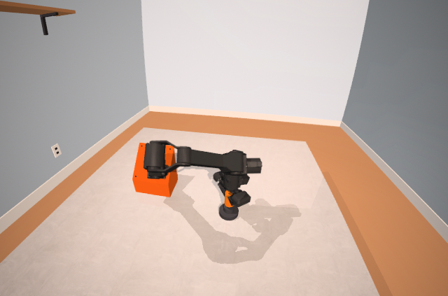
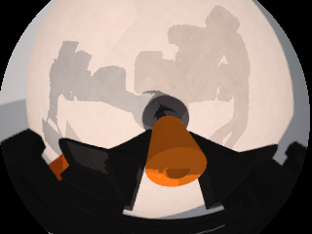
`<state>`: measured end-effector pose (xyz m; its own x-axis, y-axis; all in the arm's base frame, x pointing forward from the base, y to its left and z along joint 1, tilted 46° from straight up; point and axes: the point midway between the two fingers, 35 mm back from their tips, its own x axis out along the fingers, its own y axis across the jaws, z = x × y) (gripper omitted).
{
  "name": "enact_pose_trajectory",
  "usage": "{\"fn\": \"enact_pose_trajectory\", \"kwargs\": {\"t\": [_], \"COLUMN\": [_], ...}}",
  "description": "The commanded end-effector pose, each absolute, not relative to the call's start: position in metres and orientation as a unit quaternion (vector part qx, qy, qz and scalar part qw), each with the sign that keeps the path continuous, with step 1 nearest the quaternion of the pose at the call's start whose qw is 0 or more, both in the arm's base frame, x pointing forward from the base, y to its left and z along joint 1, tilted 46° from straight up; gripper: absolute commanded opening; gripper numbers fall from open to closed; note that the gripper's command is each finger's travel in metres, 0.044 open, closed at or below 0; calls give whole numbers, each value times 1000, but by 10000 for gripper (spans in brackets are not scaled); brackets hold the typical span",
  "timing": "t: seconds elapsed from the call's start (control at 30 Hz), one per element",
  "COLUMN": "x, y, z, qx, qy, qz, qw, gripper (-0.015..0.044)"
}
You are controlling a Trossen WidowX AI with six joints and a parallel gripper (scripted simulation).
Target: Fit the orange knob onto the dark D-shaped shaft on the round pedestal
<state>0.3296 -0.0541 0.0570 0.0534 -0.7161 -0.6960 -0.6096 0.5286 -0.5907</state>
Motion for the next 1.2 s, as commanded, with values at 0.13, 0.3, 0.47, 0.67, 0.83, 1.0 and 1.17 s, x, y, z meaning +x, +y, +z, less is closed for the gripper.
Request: {"fn": "enact_pose_trajectory", "kwargs": {"t": [0.13,0.3,0.47,0.67,0.83,1.0,1.17], "x": [330,330,330,334,337,337,336], "y": [-51,-50,-50,-50,-50,-52,-53], "z": [59,60,61,61,61,62,62], "qx": [-485,-499,-538,-538,-539,-539,-539], "qy": [686,687,687,687,687,687,687], "qz": [-46,-28,26,26,26,26,26], "qw": [540,527,487,487,487,487,487], "gripper": [0,0,0,0,0,0,0]}}
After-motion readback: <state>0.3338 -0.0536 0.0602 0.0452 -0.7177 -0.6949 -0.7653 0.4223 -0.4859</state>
